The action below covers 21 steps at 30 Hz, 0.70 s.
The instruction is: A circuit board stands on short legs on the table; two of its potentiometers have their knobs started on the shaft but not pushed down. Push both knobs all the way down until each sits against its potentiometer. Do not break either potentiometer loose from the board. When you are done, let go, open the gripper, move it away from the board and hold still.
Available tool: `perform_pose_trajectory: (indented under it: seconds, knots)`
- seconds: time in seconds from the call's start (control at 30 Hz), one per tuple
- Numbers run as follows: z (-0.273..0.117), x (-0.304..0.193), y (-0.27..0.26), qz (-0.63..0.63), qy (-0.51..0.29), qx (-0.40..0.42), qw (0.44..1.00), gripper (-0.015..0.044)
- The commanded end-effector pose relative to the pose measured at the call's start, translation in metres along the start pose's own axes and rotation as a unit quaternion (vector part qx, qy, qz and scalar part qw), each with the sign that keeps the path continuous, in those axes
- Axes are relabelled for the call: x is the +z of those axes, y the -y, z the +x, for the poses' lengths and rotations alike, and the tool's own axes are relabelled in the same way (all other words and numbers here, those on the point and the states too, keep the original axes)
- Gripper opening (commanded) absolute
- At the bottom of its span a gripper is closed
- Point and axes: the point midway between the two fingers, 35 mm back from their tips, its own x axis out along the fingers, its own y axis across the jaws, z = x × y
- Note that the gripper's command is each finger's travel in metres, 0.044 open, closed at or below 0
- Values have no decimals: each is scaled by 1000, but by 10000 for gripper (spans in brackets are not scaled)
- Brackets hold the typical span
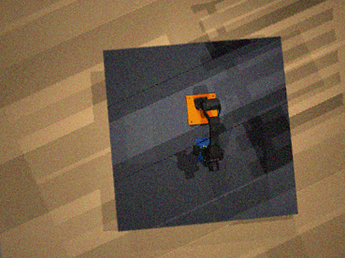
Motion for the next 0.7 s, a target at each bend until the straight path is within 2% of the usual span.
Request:
perform_pose_trajectory:
  seconds: [0.0, 0.33, 0.67]
  knots:
    - [-4, 3, -1, -69, 3, 4, 998, 0]
    - [-7, 6, -1, -239, -3, 3, 971, 0]
    - [-10, 10, 0, -402, -8, 3, 915, 0]
